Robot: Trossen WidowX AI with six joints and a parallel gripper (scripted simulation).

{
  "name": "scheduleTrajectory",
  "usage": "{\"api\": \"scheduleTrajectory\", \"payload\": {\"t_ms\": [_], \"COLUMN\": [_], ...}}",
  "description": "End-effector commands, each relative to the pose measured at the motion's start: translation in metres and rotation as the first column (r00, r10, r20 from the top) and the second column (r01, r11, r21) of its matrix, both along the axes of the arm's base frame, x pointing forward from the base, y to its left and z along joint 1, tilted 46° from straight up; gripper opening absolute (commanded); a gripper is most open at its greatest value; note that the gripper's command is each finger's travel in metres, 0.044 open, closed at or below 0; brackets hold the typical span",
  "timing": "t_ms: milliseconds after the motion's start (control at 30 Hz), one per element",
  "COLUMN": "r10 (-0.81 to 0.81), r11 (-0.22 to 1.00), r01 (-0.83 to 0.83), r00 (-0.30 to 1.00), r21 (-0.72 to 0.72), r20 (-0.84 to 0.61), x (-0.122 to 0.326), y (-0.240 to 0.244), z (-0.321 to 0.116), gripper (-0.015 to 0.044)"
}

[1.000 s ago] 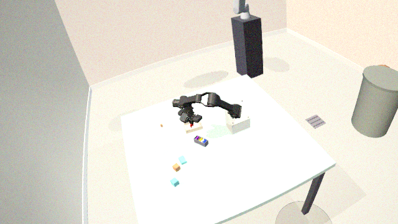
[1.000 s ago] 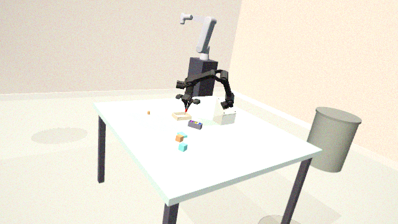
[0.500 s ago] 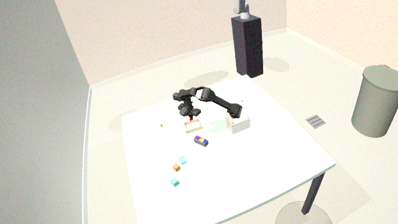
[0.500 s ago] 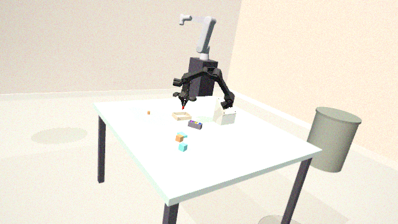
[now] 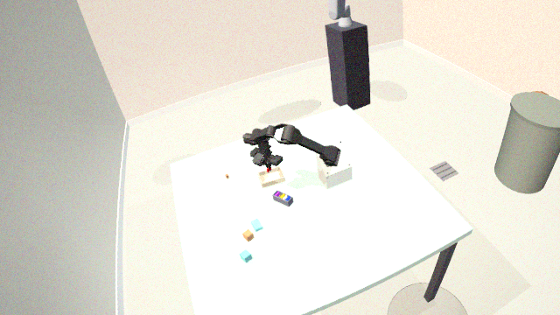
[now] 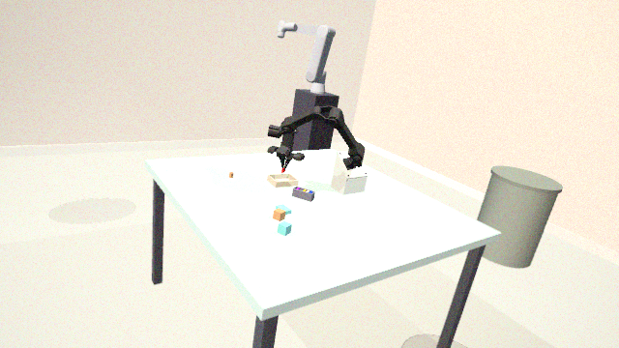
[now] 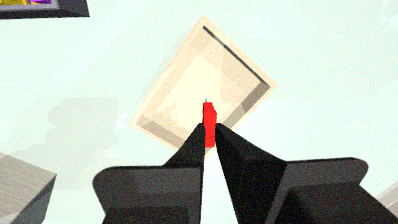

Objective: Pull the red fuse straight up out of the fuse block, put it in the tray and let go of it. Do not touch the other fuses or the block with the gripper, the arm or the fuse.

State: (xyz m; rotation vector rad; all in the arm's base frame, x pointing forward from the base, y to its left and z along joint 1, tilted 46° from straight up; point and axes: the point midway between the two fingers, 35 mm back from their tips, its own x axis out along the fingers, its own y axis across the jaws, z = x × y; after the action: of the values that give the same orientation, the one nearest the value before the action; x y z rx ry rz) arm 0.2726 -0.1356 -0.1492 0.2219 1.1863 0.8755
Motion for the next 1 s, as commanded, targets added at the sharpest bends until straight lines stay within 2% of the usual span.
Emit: {"api": "scheduleTrajectory", "payload": {"t_ms": [0,400,800,833,967], "r10": [-0.005,-0.005,0.001,0.001,-0.005], "r11": [1.0,1.0,1.0,1.0,1.0], "r01": [0.006,0.005,-0.001,-0.001,0.005], "r00": [1.0,1.0,1.0,1.0,1.0], "r21": [0.009,0.01,0.003,0.003,0.008], "r20": [-0.005,-0.005,-0.001,-0.001,-0.006], "x": [-0.001,0.0,0.001,0.001,-0.004], "y": [0.006,0.017,0.015,0.012,-0.012], "z": [-0.005,-0.015,-0.014,-0.012,0.013], "gripper": [0.0,0.0,0.0315,0.033,0.033]}}
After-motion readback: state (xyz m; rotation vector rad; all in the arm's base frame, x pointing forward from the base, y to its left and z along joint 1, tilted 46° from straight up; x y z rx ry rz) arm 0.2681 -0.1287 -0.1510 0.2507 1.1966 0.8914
